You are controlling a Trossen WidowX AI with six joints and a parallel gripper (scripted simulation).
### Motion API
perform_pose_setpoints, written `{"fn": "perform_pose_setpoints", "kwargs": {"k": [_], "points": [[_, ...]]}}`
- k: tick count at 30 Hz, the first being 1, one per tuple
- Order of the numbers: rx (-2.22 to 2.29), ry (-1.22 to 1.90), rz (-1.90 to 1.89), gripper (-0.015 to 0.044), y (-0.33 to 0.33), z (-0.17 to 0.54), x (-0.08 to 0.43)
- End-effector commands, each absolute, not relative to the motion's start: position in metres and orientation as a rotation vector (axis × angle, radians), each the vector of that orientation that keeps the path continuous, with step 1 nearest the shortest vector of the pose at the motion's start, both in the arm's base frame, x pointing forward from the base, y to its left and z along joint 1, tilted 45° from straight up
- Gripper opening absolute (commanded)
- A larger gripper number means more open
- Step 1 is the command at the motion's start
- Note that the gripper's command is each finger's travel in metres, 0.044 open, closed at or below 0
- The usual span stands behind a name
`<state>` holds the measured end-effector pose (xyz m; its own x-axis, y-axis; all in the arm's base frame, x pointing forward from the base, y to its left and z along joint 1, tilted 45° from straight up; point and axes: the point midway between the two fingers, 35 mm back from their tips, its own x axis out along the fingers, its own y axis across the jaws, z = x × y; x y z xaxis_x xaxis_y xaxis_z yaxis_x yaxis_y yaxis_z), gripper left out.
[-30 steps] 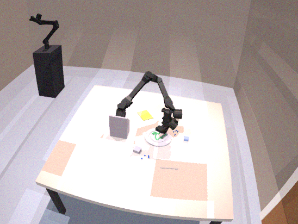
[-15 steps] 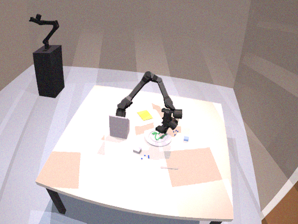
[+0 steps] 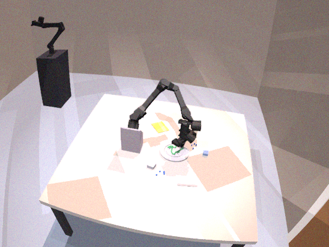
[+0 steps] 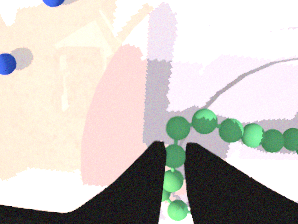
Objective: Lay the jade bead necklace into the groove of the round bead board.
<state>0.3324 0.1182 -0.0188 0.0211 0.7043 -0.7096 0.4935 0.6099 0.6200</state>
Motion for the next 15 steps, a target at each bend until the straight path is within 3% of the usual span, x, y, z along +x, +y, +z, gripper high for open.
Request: {"fn": "perform_pose_setpoints", "kwargs": {"k": [1,15], "points": [[1.014,1.633,0.210,0.0000,0.1147,-0.0169,0.3308],[1.016,1.635,0.208,0.0000,0.1180,-0.0121,0.3332]]}}
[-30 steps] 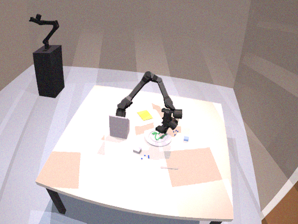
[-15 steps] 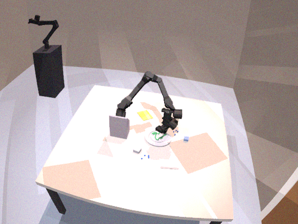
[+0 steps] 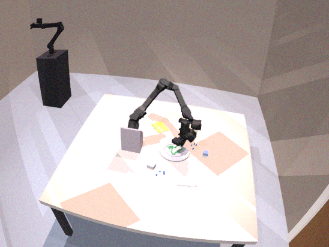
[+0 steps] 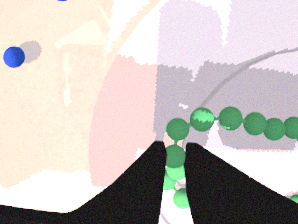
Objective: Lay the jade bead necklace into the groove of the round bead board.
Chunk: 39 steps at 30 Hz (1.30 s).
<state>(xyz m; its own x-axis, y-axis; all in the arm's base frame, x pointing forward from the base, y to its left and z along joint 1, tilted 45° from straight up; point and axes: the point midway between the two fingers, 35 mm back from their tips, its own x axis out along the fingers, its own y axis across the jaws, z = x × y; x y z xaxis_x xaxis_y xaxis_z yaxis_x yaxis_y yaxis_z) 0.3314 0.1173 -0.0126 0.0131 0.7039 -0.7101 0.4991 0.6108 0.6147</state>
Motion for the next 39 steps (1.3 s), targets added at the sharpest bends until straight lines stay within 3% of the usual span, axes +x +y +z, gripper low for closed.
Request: {"fn": "perform_pose_setpoints", "kwargs": {"k": [1,6,23,39], "points": [[1.016,1.635,0.208,0.0000,0.1189,-0.0130,0.3333],[1.016,1.636,0.209,0.0000,0.1226,-0.0168,0.3333],[1.021,1.637,0.207,0.0440,0.1188,-0.0131,0.3325],[1.016,1.636,0.208,0.0440,0.1172,-0.0115,0.3325]]}}
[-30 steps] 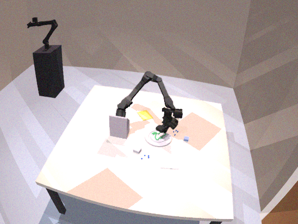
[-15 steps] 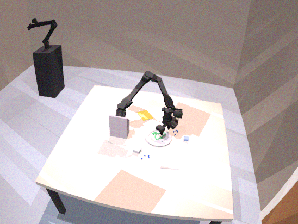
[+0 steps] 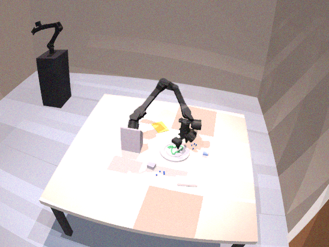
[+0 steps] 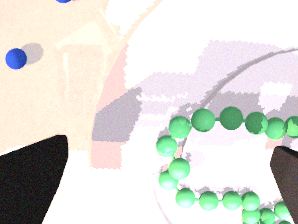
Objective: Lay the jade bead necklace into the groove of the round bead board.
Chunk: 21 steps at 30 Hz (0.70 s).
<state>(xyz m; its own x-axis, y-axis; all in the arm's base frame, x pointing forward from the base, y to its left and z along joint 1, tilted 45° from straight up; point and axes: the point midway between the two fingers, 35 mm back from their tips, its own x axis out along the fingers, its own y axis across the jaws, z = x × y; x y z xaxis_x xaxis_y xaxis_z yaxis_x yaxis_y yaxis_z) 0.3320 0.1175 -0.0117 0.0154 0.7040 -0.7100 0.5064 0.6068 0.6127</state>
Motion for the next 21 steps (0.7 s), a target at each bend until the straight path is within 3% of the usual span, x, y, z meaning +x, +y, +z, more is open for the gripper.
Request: {"fn": "perform_pose_setpoints", "kwargs": {"k": [1,3,15,21], "points": [[1.016,1.636,0.208,0.0440,0.117,-0.012,0.333],[1.016,1.636,0.208,0.0440,0.117,-0.012,0.333],[0.912,1.599,0.314,0.0125,0.099,0.010,0.321],[0.908,1.583,0.323,0.0120,0.104,0.008,0.325]]}}
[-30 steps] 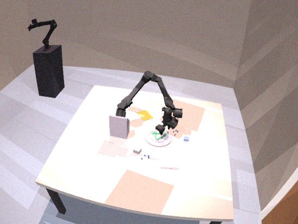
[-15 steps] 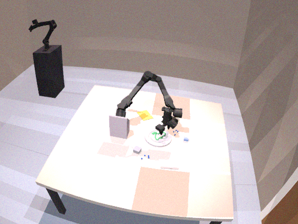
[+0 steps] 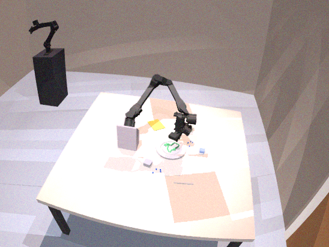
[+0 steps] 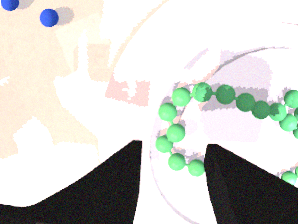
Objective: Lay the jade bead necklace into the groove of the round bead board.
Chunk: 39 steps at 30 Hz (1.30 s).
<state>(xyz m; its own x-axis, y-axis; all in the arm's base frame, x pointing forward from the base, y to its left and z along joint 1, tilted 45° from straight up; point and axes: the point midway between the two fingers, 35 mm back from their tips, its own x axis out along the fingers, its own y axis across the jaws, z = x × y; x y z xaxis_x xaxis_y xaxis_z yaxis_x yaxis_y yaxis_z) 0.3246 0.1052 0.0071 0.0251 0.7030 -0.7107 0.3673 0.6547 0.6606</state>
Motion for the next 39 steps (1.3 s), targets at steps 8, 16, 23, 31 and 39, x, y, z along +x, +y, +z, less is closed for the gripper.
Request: {"fn": "perform_pose_setpoints", "kwargs": {"k": [8,16,23,31,39], "points": [[0.910,1.588,0.321,0.0120,0.110,0.001,0.324],[0.911,1.594,0.318,0.0120,0.118,-0.008,0.323],[0.913,1.600,0.315,0.0120,0.124,-0.015,0.321],[0.913,1.600,0.315,0.0120,0.124,-0.016,0.321],[0.910,1.593,0.325,0.0000,0.125,-0.014,0.323]]}}
